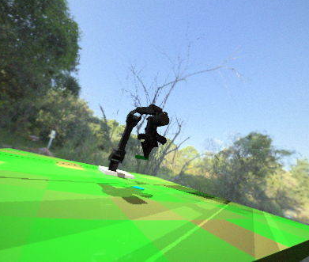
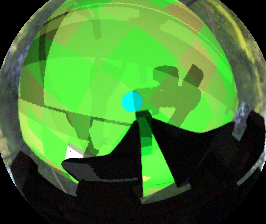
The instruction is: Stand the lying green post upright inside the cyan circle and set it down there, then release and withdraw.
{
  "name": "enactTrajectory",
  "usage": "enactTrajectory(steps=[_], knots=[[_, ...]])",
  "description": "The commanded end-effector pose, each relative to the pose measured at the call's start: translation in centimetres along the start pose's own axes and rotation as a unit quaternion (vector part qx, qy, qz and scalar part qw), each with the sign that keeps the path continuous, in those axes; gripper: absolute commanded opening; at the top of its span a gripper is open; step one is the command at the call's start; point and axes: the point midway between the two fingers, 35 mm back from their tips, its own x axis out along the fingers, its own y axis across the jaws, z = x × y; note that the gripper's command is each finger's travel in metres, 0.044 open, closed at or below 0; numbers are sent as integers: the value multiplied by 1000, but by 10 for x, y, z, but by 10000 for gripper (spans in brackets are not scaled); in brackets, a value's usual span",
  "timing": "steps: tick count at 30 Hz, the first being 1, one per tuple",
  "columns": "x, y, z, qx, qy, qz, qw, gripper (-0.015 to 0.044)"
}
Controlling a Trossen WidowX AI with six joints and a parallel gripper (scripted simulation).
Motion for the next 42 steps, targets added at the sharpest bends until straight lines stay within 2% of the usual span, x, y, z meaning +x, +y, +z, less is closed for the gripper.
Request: enactTrajectory(steps=[1,42], knots=[[4,-2,2,10,-14,2,1000,23],[29,-27,24,76,-160,2,984,23]])
